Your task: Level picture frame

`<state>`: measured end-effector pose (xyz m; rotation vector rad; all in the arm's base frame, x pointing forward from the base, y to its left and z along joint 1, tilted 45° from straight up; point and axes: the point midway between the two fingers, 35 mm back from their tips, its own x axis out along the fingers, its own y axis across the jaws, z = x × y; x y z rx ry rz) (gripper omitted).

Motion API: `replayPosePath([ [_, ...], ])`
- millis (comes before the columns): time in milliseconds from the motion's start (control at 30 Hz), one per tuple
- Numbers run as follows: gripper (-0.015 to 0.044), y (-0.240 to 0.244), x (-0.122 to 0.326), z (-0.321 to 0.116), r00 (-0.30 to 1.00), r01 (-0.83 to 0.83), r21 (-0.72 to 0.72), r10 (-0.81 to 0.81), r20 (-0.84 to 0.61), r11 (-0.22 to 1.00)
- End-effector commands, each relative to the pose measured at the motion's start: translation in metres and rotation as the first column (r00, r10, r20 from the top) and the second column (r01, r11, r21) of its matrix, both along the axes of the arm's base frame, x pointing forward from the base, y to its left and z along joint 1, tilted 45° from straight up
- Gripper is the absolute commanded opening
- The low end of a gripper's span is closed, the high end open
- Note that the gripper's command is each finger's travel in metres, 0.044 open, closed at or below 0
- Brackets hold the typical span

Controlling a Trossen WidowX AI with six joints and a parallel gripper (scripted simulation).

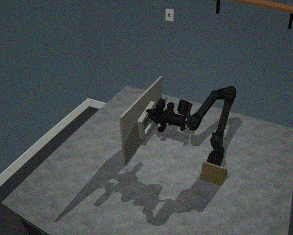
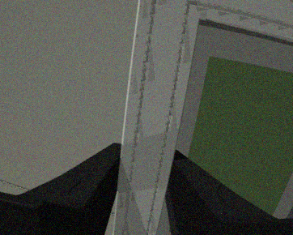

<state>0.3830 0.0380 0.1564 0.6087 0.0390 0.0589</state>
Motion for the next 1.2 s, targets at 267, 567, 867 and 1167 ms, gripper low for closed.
replayPosePath([
  [267,0.0000,0.0018,0.0000,0.0030,1.000,-0.009,-0.003,0.009,0.007,1.000],
  [567,0.0000,0.0021,0.0000,0.0044,1.000,-0.009,-0.003,0.009,0.007,1.000],
  [867,0.0000,0.0009,0.0001,0.0053,1.000,-0.009,-0.003,0.009,0.007,1.000],
  [1167,0.0000,-0.0002,0.0002,0.0094,1.000,-0.009,-0.003,0.009,0.007,1.000],
])
